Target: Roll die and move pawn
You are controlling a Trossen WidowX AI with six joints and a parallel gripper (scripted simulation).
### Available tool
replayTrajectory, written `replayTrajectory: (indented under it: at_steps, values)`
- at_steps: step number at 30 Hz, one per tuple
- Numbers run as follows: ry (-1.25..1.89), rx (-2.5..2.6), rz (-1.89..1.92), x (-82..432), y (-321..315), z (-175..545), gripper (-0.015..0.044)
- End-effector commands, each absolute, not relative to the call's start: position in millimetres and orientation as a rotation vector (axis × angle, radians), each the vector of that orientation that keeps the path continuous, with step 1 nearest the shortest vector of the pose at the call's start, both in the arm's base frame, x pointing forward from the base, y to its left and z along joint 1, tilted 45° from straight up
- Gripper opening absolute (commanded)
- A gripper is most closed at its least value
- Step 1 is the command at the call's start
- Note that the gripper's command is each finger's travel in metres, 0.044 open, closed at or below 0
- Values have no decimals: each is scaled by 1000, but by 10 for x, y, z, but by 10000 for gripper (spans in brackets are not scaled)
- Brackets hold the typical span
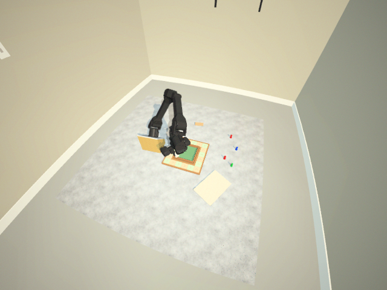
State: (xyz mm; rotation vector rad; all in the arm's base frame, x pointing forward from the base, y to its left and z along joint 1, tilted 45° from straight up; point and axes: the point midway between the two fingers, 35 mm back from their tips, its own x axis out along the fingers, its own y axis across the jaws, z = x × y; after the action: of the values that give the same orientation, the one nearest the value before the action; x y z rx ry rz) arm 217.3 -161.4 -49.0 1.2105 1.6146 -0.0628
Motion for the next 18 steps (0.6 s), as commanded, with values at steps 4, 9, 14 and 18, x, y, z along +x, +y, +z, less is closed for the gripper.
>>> replayTrajectory:
  at_steps: [4,9,14,18]
  values:
    - [1631,1352,-208,2303,-1443,-378,0]
    - [1642,1456,-316,2388,-1317,-305,0]
    - [1650,1558,-426,2464,-1186,-232,0]
    - [1654,1639,-515,2519,-1078,-173,0]
